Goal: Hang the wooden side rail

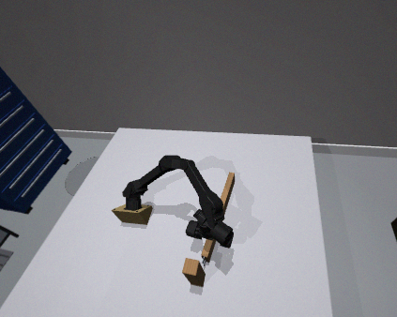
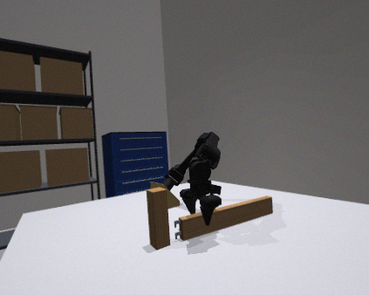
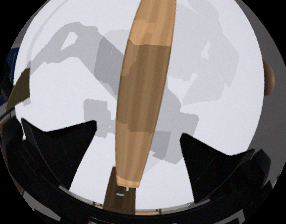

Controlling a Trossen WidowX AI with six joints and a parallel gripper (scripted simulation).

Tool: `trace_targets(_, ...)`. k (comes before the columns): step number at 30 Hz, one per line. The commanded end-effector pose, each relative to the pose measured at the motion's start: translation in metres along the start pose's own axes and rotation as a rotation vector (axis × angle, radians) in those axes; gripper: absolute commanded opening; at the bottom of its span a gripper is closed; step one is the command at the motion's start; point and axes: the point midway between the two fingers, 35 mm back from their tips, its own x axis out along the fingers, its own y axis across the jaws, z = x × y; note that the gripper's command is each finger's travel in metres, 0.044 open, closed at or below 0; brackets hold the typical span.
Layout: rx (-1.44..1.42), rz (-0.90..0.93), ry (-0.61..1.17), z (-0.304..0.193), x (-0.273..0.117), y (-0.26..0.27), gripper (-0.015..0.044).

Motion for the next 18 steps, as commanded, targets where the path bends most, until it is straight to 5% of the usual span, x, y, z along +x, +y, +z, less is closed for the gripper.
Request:
trace_targets(1, 0.010, 0.008, -0.007, 0.001, 0.009, 0.003, 0.0440)
trace_targets(16, 0.010, 0.008, -0.010, 0.001, 0.027, 0.005, 0.0440)
trace_targets(18, 0.010, 0.008, -0.010, 0.001, 0.027, 0.005, 0.0387)
